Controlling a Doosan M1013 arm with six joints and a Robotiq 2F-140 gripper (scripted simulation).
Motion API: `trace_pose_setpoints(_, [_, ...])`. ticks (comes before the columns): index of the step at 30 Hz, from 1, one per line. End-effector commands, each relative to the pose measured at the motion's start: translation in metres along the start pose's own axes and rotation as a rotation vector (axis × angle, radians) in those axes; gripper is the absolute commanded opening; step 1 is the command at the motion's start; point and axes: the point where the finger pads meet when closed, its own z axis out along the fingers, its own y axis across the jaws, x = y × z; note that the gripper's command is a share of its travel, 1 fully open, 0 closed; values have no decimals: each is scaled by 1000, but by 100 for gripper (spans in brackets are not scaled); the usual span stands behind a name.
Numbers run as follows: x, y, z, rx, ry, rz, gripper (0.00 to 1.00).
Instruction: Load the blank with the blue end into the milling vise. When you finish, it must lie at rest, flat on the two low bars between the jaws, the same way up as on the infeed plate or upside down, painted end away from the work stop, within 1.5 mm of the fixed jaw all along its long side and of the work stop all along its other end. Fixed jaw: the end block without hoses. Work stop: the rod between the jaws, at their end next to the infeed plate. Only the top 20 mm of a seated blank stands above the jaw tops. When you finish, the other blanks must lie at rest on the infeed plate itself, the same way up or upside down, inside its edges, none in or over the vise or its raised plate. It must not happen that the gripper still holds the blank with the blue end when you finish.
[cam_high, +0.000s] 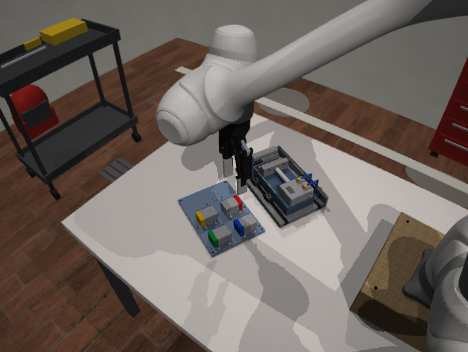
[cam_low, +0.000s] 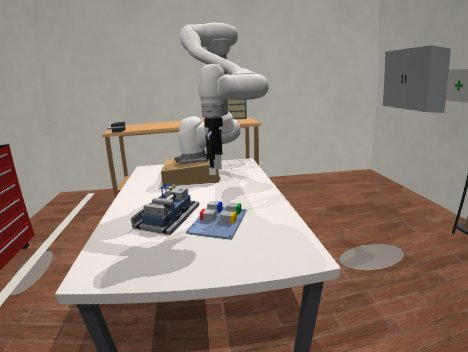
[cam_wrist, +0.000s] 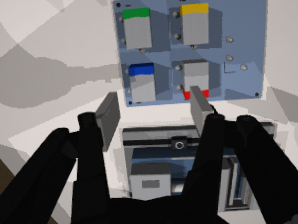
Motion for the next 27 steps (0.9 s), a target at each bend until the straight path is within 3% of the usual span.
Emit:
trace_pose_setpoints(1, [-2, -2, 9, 0, 0, 0, 46])
trace_pose_setpoints(12, [-10, -11, 44, 0, 0, 0, 46])
trace_pose_setpoints(15, [-10, -11, 44, 0, 0, 0, 46])
trace_pose_setpoints(27, [-21, -22, 89, 0, 0, 0, 46])
